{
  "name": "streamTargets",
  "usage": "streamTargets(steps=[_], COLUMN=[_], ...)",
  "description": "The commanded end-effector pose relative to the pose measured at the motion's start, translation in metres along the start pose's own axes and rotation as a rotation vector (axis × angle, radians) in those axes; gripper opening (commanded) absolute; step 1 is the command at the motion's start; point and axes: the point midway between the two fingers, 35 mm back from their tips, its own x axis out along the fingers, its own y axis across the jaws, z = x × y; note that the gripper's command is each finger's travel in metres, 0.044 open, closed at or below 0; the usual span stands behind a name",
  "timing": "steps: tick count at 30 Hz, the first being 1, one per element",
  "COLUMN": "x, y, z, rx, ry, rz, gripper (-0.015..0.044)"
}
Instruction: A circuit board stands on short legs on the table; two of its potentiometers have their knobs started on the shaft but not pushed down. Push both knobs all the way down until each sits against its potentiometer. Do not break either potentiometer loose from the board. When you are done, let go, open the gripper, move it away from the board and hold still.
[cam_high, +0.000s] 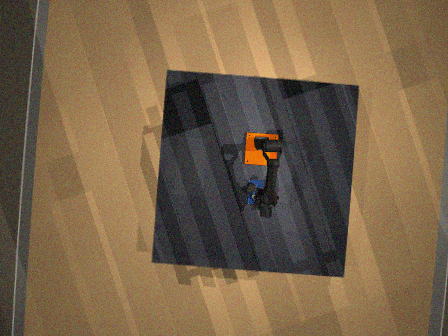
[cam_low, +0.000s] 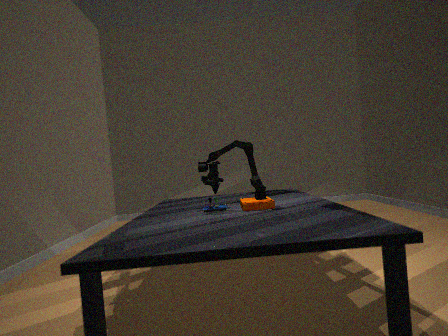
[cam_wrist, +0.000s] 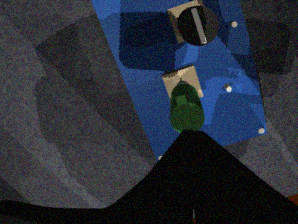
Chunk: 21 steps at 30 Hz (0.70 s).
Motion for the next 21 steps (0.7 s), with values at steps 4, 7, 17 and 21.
streamTargets(steps=[4,7,17,21], x=[0.014,0.019,0.021,0.021], y=[0.0,0.0,0.0,0.0], z=[-0.002,-0.002,-0.002,-0.002], rx=[-0.004,-0.004,-0.004,-0.004], ry=[0.013,0.013,0.013,0.013], rz=[0.0,0.0,0.0,0.0], gripper=[0.0,0.0,0.0,0.0])
